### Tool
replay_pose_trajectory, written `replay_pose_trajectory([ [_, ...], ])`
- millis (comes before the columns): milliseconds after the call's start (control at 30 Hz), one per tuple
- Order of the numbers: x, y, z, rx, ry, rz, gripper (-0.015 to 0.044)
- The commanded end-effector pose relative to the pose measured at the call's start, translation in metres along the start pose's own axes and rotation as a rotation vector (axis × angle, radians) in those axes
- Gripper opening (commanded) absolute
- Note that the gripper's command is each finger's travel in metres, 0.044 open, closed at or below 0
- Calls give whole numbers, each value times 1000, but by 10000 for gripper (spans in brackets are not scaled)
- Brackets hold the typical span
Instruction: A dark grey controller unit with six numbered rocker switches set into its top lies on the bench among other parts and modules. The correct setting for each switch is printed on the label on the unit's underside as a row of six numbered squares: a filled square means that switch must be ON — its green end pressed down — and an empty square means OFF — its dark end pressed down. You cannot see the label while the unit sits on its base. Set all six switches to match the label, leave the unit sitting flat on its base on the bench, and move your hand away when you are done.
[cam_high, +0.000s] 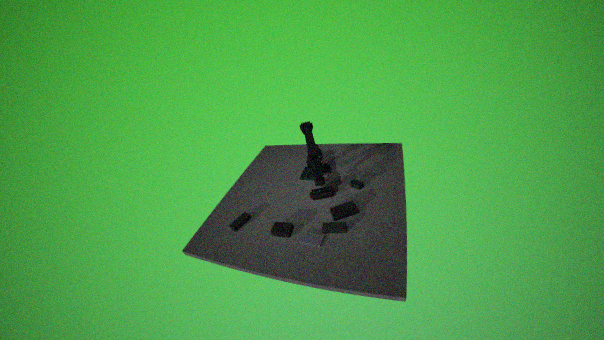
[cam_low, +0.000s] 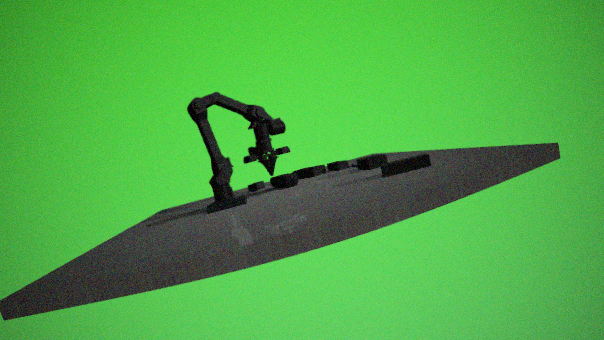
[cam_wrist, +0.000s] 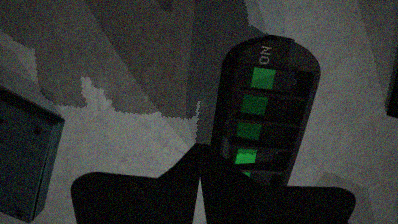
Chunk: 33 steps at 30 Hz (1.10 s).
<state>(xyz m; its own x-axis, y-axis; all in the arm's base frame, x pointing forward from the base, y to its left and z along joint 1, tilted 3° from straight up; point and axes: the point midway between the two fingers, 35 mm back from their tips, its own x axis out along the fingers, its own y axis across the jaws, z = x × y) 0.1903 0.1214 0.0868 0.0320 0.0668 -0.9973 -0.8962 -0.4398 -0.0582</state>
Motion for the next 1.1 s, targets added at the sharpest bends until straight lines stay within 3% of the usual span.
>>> replay_pose_trajectory([
  [0, 0, 0, 0, 0, 0, 0, 0],
  [200, 0, 0, 0, 0, 0, 0, 0],
  [400, -48, 0, 0, 0, 0, 0, 157],
  [567, -50, 0, 0, 0, 0, 0, 289],
  [933, -50, 0, 0, 0, 0, 0, 0],
  [1067, -50, 0, 0, 0, 0, 0, 0],
])
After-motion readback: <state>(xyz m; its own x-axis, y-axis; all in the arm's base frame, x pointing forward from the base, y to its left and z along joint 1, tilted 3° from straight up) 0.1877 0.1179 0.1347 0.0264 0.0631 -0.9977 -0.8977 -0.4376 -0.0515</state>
